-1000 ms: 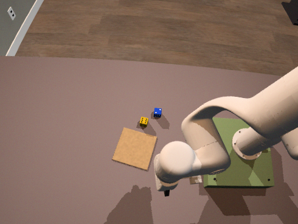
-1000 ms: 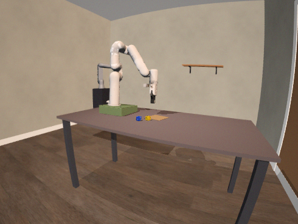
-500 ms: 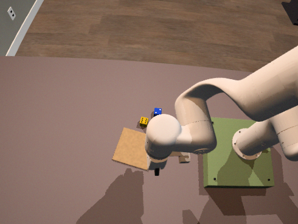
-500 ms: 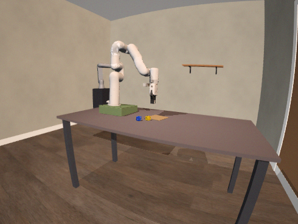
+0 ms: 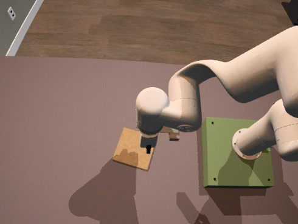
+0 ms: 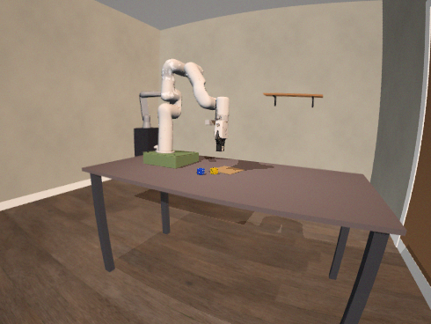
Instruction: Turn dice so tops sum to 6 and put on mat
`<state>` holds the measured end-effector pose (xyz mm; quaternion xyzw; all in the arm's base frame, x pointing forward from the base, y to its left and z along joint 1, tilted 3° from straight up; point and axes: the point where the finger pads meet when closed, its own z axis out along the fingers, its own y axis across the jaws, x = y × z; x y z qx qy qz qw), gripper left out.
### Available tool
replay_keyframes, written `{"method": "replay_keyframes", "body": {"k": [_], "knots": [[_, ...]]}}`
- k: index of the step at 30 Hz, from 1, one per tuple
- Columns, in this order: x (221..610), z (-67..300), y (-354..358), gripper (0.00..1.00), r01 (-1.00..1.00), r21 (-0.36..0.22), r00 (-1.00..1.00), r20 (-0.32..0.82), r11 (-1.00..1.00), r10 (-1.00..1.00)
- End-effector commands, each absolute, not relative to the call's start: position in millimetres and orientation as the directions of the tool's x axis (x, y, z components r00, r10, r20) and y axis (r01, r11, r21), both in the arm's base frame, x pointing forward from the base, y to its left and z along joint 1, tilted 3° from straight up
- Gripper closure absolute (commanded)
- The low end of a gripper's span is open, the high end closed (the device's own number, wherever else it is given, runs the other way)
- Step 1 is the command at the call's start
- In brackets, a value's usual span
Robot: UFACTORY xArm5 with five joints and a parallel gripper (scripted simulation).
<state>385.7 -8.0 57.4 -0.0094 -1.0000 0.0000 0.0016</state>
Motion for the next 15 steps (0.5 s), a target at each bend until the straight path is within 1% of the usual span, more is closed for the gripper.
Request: {"method": "replay_keyframes", "body": {"k": [1, 7, 15], "knots": [[388, 58, -10, 0.73, 0.020, 0.000, -1.000, 0.000, 1.000, 0.020], [388, 55, -10, 0.73, 0.020, 0.000, -1.000, 0.000, 1.000, 0.020], [388, 38, -9, 0.73, 0.020, 0.000, -1.000, 0.000, 1.000, 0.020]]}}
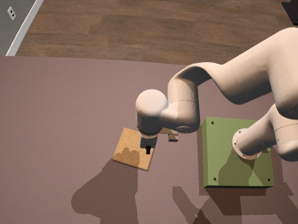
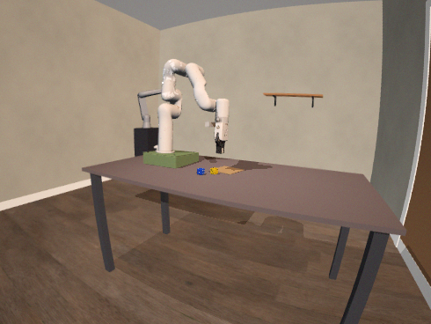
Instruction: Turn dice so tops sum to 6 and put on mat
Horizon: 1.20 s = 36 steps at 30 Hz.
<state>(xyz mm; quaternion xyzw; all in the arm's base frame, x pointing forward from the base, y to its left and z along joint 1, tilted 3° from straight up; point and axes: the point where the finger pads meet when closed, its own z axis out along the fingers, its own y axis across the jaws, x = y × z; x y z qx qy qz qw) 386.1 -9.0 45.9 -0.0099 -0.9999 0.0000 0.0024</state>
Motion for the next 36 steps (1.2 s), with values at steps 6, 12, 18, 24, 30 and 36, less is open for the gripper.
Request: {"method": "replay_keyframes", "body": {"k": [6, 12, 18, 24, 30, 36], "knots": [[388, 9, -7, 0.73, 0.020, 0.000, -1.000, 0.000, 1.000, 0.020], [388, -18, -6, 0.73, 0.020, 0.000, -1.000, 0.000, 1.000, 0.020], [388, -31, -5, 0.73, 0.020, 0.000, -1.000, 0.000, 1.000, 0.020], [388, -37, -4, 0.73, 0.020, 0.000, -1.000, 0.000, 1.000, 0.020], [388, -38, -4, 0.73, 0.020, 0.000, -1.000, 0.000, 1.000, 0.020], [388, -38, -4, 0.73, 0.020, 0.000, -1.000, 0.000, 1.000, 0.020]]}}
